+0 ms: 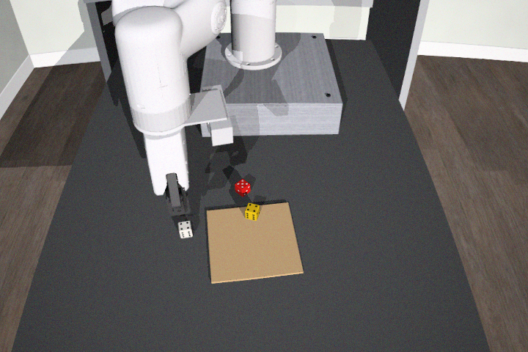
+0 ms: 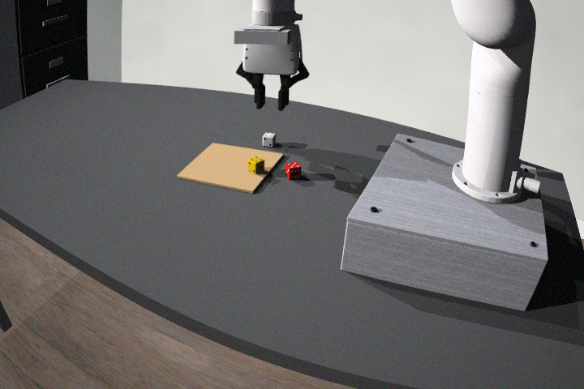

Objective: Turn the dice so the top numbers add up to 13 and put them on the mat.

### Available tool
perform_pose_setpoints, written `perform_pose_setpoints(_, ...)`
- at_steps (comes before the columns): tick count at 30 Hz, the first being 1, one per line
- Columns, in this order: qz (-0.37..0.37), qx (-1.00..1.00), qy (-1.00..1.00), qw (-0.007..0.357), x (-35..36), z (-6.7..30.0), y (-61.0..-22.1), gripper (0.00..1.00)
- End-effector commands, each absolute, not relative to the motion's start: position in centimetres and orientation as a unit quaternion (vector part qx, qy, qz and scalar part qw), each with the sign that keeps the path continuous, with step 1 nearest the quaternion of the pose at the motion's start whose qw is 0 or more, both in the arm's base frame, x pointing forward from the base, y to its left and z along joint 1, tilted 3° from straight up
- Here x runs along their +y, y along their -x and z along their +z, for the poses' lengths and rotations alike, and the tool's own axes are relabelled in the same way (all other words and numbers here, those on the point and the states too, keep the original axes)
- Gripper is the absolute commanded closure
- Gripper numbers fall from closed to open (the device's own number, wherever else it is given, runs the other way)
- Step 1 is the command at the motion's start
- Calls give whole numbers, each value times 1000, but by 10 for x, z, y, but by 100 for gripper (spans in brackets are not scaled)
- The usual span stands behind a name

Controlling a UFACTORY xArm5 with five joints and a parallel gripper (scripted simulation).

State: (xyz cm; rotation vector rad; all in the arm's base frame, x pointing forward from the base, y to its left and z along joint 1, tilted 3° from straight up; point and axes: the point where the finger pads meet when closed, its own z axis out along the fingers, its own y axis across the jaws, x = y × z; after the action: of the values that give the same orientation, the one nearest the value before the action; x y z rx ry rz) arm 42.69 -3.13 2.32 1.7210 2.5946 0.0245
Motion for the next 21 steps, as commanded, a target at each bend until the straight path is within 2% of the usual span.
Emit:
perform_pose_setpoints(1,9,833,-553,15,-31,23,-428,64)
perform_pose_setpoints(21,9,833,-553,15,-31,0,-429,64)
